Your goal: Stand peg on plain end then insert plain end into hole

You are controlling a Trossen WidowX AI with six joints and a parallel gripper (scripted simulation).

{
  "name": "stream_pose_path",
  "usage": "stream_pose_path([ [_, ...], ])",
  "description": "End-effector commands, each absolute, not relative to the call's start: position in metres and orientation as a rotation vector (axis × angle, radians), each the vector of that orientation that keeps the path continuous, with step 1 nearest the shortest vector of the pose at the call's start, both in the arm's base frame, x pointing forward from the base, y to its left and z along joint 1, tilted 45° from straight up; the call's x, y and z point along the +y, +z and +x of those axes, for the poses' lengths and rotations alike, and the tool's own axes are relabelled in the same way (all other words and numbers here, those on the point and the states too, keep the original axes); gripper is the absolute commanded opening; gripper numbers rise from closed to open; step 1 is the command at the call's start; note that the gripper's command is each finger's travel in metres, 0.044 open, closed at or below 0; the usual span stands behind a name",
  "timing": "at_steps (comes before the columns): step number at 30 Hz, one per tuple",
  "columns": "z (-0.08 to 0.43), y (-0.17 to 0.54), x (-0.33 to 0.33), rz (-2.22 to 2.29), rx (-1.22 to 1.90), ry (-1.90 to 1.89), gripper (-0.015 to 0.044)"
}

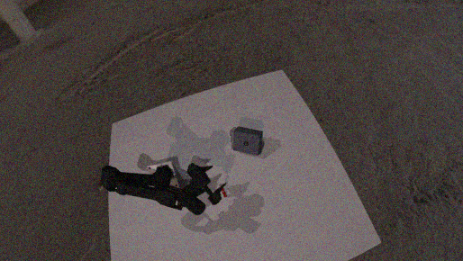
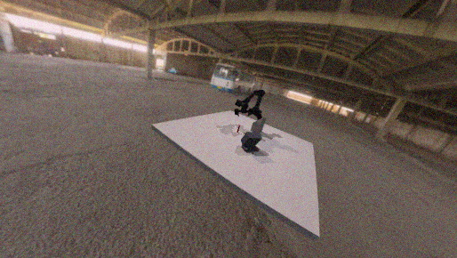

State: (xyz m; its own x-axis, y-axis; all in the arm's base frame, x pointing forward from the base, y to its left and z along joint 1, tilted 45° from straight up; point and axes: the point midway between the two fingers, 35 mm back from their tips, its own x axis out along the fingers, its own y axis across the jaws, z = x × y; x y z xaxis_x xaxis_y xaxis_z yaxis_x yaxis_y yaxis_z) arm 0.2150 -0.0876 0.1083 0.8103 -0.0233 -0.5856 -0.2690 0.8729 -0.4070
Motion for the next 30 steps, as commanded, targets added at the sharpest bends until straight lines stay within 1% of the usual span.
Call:
stream_pose_path([
  [1, 0.216, 0.100, -0.091, -0.443, 0.718, 0.119, 0.0440],
  [16, 0.210, 0.068, -0.103, -0.318, 1.186, -0.017, 0.0440],
  [30, 0.208, 0.062, -0.116, -0.452, 1.553, -0.245, 0.0440],
])
